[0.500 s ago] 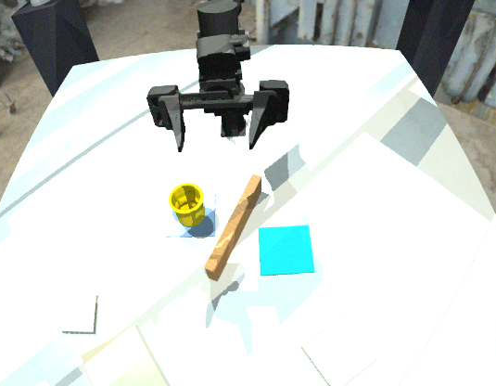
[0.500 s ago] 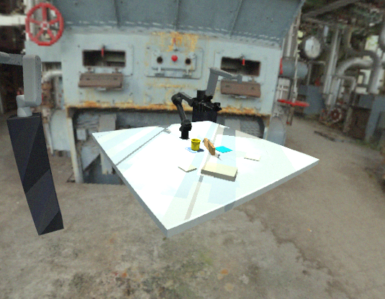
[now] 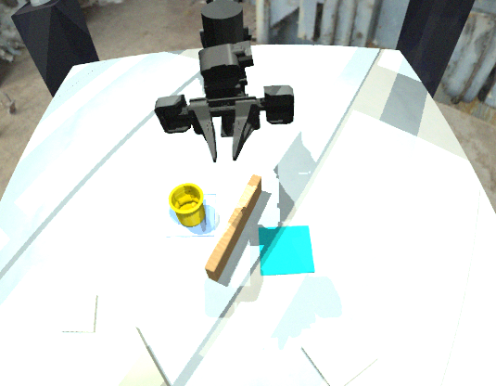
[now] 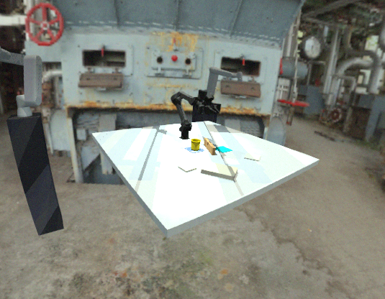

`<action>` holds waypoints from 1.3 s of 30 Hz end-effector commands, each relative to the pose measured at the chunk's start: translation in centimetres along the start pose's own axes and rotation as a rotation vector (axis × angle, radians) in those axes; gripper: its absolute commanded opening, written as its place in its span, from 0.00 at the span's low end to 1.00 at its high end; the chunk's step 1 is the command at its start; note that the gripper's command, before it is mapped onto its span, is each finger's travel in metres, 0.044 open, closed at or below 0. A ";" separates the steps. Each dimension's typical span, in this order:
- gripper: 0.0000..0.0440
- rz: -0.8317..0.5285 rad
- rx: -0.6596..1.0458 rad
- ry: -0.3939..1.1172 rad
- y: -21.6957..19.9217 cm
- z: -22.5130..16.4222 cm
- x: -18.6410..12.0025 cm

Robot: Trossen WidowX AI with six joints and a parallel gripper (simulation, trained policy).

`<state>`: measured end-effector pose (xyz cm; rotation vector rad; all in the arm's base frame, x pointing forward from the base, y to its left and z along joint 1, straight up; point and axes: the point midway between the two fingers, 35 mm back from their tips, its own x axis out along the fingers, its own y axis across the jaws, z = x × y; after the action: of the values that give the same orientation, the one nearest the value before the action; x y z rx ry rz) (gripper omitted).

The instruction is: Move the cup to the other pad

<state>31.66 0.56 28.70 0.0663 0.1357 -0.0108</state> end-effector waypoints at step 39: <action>0.27 -0.022 0.178 0.650 3.2 -4.8 -0.2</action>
<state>31.04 3.90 24.61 0.2388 0.7358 -0.0175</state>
